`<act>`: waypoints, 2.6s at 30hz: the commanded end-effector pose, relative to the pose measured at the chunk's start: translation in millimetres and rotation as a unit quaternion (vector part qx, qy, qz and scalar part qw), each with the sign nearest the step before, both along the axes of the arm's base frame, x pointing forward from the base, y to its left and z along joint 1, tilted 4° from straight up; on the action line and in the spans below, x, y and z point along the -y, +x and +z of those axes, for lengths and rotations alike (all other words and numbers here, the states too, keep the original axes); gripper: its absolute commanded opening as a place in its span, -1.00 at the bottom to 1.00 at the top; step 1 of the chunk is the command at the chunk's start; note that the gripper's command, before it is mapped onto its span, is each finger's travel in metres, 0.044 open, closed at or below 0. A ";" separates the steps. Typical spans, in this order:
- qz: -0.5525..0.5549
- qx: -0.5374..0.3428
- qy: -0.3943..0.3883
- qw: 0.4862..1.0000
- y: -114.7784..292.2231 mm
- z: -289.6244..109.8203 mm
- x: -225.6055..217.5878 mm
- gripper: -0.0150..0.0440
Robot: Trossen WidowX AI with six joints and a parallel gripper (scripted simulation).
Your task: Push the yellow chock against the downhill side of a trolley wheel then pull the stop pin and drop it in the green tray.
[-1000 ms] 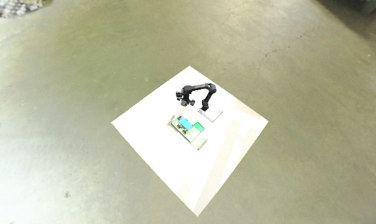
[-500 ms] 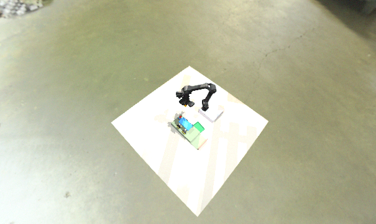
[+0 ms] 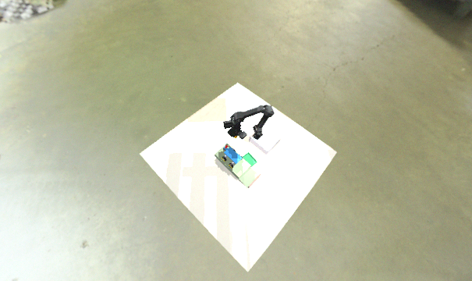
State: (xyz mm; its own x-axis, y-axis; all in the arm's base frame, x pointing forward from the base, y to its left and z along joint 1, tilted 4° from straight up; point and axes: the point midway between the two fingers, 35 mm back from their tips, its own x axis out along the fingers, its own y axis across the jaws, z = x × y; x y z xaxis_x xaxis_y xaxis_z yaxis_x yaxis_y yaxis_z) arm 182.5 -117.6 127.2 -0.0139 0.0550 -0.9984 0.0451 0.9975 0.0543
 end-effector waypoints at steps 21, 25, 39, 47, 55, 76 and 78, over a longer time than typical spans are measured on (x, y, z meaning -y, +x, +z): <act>-0.002 0.007 0.004 1.000 23.9 -2.4 -78.6 -0.49; -0.002 0.007 0.005 1.000 27.8 -2.5 -91.7 -0.49; -0.002 0.008 0.007 1.000 39.9 -2.1 -137.5 -0.49; -0.002 0.008 0.009 1.000 47.5 -1.8 -167.5 -0.49; -0.002 0.009 0.010 1.000 55.9 -0.7 -196.4 -0.49; -0.001 0.007 -0.042 0.999 72.5 3.5 -247.6 -0.49; -0.001 0.007 -0.042 0.999 73.2 3.3 -247.7 -0.49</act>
